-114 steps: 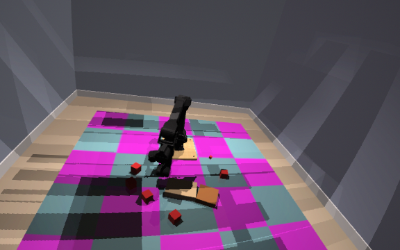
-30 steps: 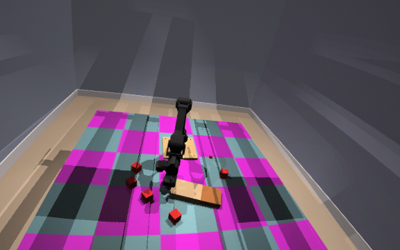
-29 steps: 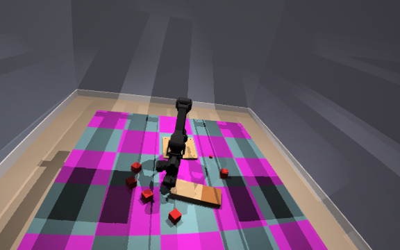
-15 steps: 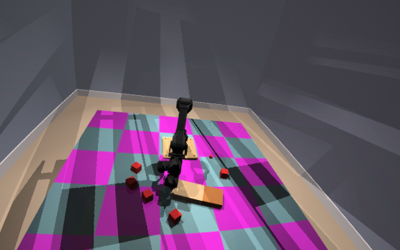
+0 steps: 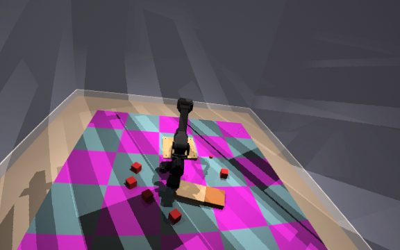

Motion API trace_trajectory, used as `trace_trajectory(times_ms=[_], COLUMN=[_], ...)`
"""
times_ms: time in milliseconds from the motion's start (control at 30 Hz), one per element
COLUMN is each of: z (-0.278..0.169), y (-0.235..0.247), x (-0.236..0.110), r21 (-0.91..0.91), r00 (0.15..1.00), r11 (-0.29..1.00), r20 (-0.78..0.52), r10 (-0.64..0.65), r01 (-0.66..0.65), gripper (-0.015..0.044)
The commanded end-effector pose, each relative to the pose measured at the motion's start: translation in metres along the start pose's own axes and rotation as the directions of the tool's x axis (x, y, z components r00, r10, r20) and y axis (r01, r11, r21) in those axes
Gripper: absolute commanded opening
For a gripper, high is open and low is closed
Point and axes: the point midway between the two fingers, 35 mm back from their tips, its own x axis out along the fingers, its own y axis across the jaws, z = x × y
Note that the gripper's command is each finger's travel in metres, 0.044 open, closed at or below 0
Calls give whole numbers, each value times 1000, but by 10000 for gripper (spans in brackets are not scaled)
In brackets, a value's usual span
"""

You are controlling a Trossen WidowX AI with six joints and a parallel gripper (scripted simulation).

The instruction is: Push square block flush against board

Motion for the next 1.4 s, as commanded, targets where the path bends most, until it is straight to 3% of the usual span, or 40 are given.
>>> trace_trajectory(times_ms=[0, 1367], z=[-6, 35], y=[0, 2], x=[0, -3], r21=[-4, -1], r00=[1000, 1000], r11=[1000, 1000], r20=[-4, 4], r10=[-2, -1], r01=[2, 1], gripper=[0, 0])
